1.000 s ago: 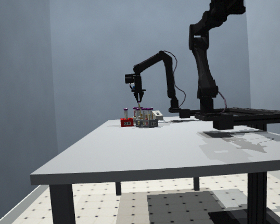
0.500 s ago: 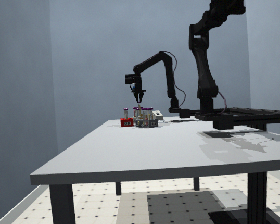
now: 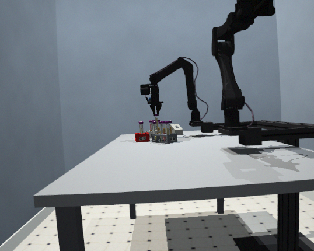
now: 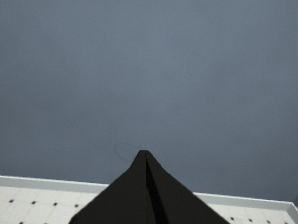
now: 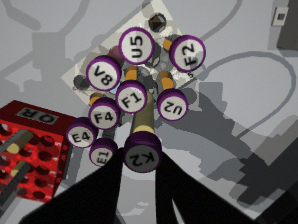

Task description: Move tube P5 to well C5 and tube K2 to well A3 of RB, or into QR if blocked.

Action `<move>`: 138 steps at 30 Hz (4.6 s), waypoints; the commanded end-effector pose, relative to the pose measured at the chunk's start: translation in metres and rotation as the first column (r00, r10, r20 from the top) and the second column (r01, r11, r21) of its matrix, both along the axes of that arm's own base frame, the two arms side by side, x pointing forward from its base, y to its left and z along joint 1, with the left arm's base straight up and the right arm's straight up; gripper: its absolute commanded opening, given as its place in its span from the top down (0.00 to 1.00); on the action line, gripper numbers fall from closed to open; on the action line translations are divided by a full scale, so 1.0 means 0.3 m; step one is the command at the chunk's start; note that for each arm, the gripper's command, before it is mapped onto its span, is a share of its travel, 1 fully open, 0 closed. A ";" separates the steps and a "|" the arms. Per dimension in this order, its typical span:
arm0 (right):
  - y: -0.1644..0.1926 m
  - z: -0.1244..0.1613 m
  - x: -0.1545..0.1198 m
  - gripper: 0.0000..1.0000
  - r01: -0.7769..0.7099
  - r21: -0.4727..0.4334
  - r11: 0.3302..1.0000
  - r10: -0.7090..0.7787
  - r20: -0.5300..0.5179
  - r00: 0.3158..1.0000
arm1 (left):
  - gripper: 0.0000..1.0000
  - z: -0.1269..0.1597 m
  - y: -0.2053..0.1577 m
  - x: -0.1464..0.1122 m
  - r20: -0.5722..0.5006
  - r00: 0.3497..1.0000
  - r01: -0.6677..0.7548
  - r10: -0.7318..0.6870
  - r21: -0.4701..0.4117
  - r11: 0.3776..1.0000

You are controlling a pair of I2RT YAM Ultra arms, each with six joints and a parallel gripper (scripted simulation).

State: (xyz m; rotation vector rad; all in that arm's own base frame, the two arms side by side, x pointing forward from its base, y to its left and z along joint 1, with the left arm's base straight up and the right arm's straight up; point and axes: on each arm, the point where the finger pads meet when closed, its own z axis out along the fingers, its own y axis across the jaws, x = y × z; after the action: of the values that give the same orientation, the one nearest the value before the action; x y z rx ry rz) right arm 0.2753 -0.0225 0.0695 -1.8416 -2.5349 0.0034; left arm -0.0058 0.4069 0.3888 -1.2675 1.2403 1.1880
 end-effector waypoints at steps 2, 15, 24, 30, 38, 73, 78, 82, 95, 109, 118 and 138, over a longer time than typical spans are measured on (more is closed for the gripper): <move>-0.010 -0.011 -0.004 1.00 0.001 -0.008 1.000 -0.001 0.010 1.000 | 1.00 0.090 -0.030 -0.005 -0.007 1.000 0.000 0.000 0.059 0.998; -0.006 -0.017 -0.012 1.00 0.000 -0.010 1.000 0.000 0.024 1.000 | 1.00 0.090 -0.030 -0.005 -0.007 1.000 0.000 0.000 0.059 0.998; -0.003 -0.031 -0.021 1.00 0.000 -0.009 1.000 0.000 0.017 1.000 | 1.00 0.090 -0.030 -0.005 -0.007 1.000 0.000 0.000 0.059 0.998; -0.001 -0.039 -0.028 1.00 -0.001 -0.009 1.000 0.001 0.014 1.000 | 1.00 0.090 -0.030 -0.005 -0.007 1.000 0.000 0.000 0.059 0.998; 0.002 -0.052 -0.045 1.00 -0.001 -0.007 1.000 0.001 0.000 1.000 | 1.00 0.090 -0.030 -0.005 -0.007 1.000 0.000 0.000 0.059 0.998; 0.010 -0.133 -0.043 1.00 -0.003 -0.006 1.000 0.003 -0.021 1.000 | 1.00 0.090 -0.030 -0.005 -0.007 1.000 0.000 0.000 0.059 0.998; 0.011 -0.120 -0.044 1.00 -0.004 -0.007 1.000 0.004 -0.009 1.000 | 1.00 0.090 -0.030 -0.005 -0.007 1.000 0.000 0.000 0.059 0.998; 0.011 -0.142 -0.039 1.00 -0.005 -0.006 1.000 0.005 -0.015 1.000 | 1.00 0.090 -0.030 -0.005 -0.007 1.000 0.000 0.000 0.059 0.998; 0.013 -0.145 -0.046 1.00 -0.005 -0.006 1.000 0.005 -0.020 1.000 | 1.00 0.090 -0.030 -0.005 -0.007 1.000 0.000 0.000 0.059 0.998; 0.013 -0.162 -0.039 1.00 -0.005 -0.006 1.000 0.005 -0.014 1.000 | 1.00 0.090 -0.030 -0.005 -0.007 1.000 0.000 0.000 0.059 0.998; 0.006 -0.133 -0.016 1.00 -0.001 -0.004 1.000 0.001 0.015 1.000 | 1.00 0.090 -0.030 -0.005 -0.007 1.000 0.000 0.000 0.059 0.998; 0.006 -0.133 -0.016 0.70 -0.001 -0.004 1.000 0.001 0.015 1.000 | 1.00 0.090 -0.030 -0.005 -0.007 1.000 0.000 0.000 0.059 0.998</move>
State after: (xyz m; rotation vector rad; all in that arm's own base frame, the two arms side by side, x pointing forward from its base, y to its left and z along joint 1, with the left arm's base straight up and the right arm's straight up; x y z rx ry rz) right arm 0.2697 -0.0214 0.0284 -1.8476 -2.5411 -0.0046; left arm -0.0058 0.4069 0.3888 -1.2675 1.2403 1.1880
